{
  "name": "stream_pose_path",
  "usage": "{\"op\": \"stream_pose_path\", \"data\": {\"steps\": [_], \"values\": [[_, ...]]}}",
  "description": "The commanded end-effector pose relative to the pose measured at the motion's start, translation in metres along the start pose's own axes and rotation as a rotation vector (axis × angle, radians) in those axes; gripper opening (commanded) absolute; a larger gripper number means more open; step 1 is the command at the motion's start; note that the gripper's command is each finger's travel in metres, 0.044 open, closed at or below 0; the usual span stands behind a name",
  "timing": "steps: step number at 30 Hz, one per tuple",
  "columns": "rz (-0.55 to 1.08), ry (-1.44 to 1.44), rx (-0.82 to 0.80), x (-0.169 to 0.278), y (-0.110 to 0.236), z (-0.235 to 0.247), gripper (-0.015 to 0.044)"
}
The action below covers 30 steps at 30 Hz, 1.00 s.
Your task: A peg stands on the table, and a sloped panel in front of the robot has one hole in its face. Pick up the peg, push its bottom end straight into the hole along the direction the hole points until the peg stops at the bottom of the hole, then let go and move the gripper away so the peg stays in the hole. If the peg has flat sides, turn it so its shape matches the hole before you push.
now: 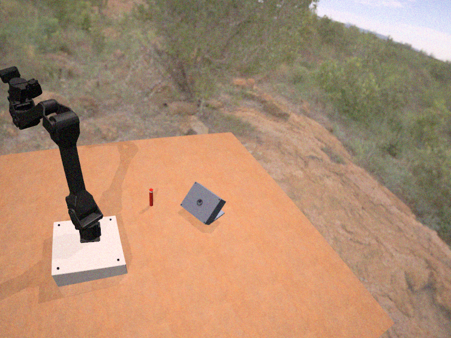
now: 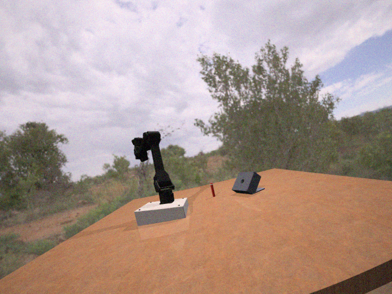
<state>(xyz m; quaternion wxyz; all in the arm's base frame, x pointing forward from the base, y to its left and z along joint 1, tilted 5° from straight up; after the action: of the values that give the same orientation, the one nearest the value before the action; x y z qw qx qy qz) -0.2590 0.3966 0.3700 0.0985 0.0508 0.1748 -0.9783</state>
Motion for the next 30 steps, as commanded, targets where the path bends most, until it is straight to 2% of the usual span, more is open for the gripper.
{"op": "stream_pose_path", "data": {"steps": [1, 2, 16, 30], "values": [[-0.001, 0.002, 0.002, -0.001, 0.0, -0.001, 0.0426], [-0.003, 0.007, 0.008, -0.003, -0.001, -0.002, 0.044], [-0.08, 0.116, 0.178, -0.072, -0.014, -0.043, 0.044], [-0.156, 0.203, 0.371, -0.145, -0.01, -0.082, 0.044]]}}
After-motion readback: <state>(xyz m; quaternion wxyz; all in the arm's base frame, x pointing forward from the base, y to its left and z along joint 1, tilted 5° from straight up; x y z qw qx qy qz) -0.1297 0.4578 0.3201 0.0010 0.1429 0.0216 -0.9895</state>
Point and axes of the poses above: the point midway between the two fingers, 35 mm back from their tips, its own y axis back along the fingers, its own z axis across the jaws, x = y × z, the point moved 4 cm from there along y, back along the fingers, and after that the axes turned 7 degrees about -y, right-handed, at the moved point
